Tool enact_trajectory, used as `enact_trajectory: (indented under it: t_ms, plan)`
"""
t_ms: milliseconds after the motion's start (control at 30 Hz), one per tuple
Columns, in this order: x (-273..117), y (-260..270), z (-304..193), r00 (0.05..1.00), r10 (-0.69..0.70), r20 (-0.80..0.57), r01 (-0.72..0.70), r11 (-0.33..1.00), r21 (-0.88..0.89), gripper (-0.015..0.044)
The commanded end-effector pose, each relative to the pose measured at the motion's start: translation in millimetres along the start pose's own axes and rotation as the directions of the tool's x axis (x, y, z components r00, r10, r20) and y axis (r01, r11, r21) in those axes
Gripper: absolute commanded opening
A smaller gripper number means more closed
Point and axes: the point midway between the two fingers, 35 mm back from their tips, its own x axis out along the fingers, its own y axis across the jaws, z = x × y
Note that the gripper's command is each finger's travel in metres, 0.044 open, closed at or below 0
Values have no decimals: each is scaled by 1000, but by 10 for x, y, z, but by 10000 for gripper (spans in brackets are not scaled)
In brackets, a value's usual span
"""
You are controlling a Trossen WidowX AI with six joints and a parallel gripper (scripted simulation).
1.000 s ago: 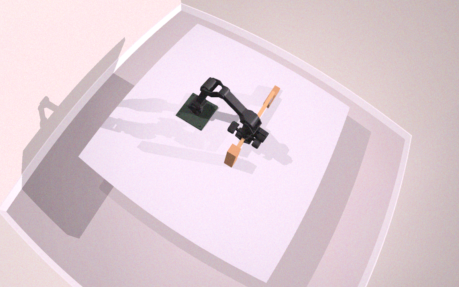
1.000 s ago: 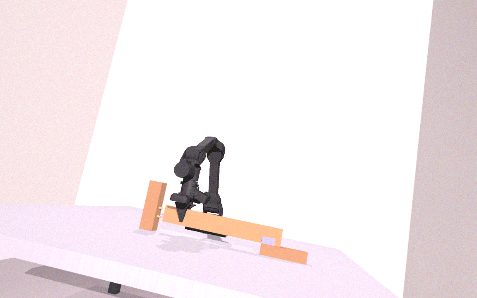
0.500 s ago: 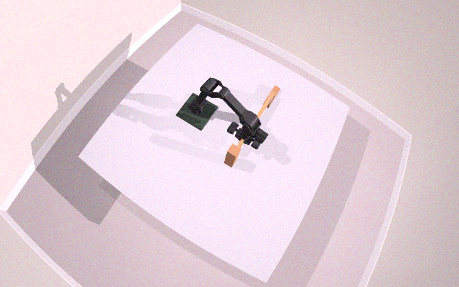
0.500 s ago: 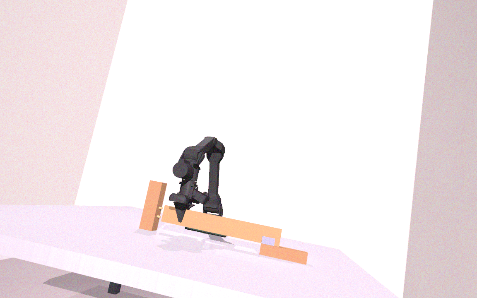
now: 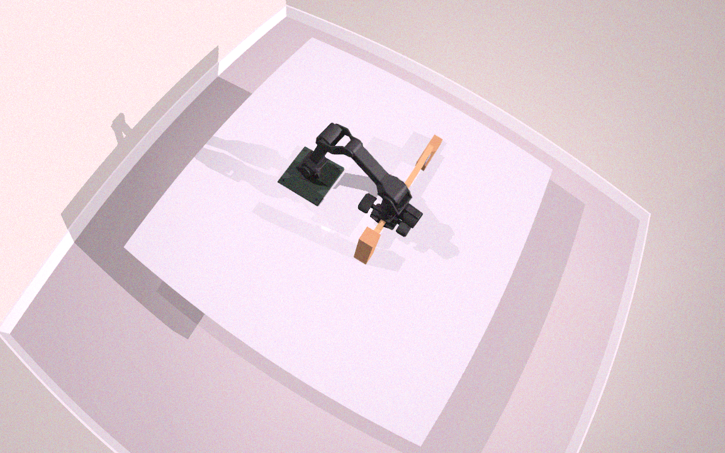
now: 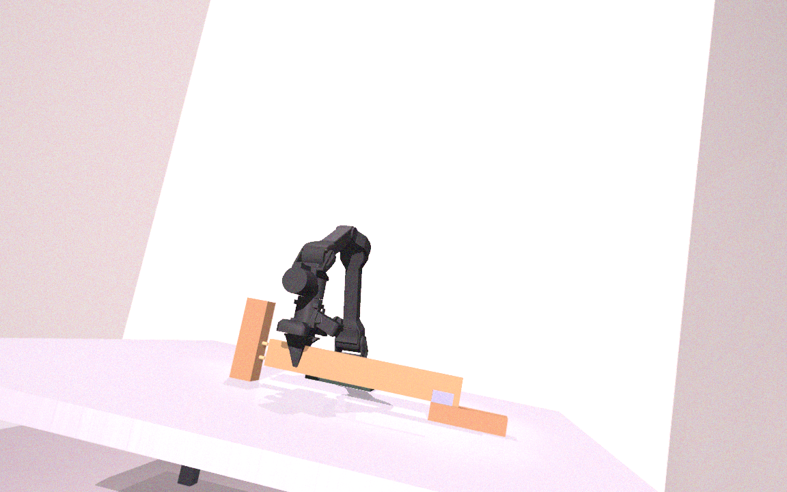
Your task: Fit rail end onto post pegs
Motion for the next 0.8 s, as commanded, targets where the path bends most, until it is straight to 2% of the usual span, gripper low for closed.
enact_trajectory:
  t_ms: [0,767]
  plan:
    - [-13,-8,-25,1000,-4,-4,4,1000,-1,0]
    - [-30,-6,-96,1000,-4,-5,4,1000,-1,0]
